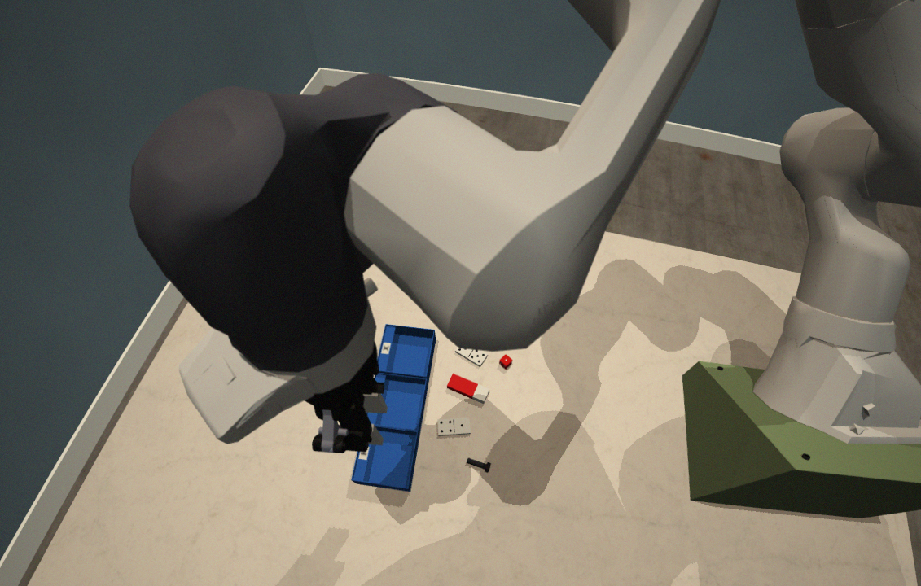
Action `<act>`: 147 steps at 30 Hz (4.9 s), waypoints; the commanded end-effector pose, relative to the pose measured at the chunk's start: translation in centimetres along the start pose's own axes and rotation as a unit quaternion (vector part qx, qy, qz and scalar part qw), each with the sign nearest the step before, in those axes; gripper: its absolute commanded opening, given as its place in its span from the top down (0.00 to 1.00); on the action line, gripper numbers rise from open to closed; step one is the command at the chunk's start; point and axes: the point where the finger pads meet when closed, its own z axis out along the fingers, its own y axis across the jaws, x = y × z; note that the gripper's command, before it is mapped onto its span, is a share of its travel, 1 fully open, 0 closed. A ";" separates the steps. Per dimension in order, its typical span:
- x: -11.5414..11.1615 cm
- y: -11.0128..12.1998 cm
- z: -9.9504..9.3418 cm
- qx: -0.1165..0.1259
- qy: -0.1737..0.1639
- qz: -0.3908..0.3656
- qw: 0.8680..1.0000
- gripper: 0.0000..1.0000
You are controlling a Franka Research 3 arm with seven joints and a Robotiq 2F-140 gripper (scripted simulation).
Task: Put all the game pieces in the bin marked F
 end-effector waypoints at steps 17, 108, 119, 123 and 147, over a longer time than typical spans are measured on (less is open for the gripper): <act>-8.2 4.6 10.5 0.001 0.000 -0.064 0.998 0.75; -8.7 5.0 18.0 0.001 0.000 -0.064 0.998 0.87; -8.7 5.0 18.0 0.001 0.000 -0.064 0.998 0.87; -8.7 5.0 18.0 0.001 0.000 -0.064 0.998 0.87; -8.7 5.0 15.0 0.001 0.000 -0.064 0.998 0.87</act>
